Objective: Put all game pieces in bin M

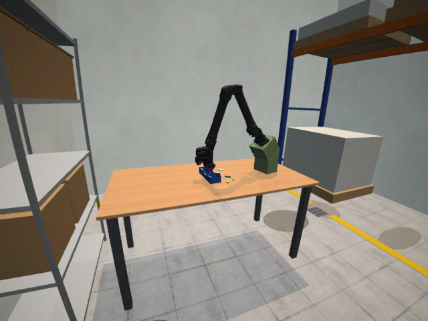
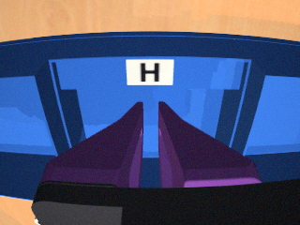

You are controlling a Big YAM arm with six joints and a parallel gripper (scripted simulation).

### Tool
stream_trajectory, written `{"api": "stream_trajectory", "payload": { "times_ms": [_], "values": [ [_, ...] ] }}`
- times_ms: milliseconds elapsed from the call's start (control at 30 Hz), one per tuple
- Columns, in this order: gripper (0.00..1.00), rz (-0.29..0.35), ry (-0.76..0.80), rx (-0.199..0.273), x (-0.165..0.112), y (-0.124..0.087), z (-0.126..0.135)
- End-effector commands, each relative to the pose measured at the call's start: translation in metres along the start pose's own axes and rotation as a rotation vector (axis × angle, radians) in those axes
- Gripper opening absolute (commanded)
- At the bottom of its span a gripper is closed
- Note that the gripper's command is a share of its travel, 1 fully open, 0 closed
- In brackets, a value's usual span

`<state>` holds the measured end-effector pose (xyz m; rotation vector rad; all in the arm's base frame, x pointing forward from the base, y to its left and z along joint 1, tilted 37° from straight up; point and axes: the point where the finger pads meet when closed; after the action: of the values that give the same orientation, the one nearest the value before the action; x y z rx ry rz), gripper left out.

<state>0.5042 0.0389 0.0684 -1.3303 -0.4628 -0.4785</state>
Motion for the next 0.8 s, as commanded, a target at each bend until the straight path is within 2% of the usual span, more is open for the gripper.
{"api": "stream_trajectory", "payload": {
  "times_ms": [0, 233, 567, 633, 667, 733, 767],
  "values": [
    [0.08, -0.039, -0.005, 0.008, 0.021, -0.01, 0.01],
    [0.08, -0.046, -0.008, 0.009, 0.024, -0.015, 0.011],
    [0.08, -0.024, -0.003, -0.003, 0.009, -0.027, -0.001],
    [0.08, -0.024, -0.003, -0.003, 0.009, -0.027, -0.001],
    [0.08, 0.012, 0.004, -0.006, -0.002, -0.015, -0.004],
    [0.08, -0.024, -0.003, -0.004, 0.009, -0.031, -0.003],
    [0.08, -0.024, -0.003, -0.004, 0.009, -0.033, -0.002]
  ]
}}
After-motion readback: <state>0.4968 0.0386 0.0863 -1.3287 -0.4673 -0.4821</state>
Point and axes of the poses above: the point where the finger pads meet when closed, its own y axis out along the fingers, its own z axis across the jaws, x = y × z, and after that the axes turned 7 degrees about y, right-handed
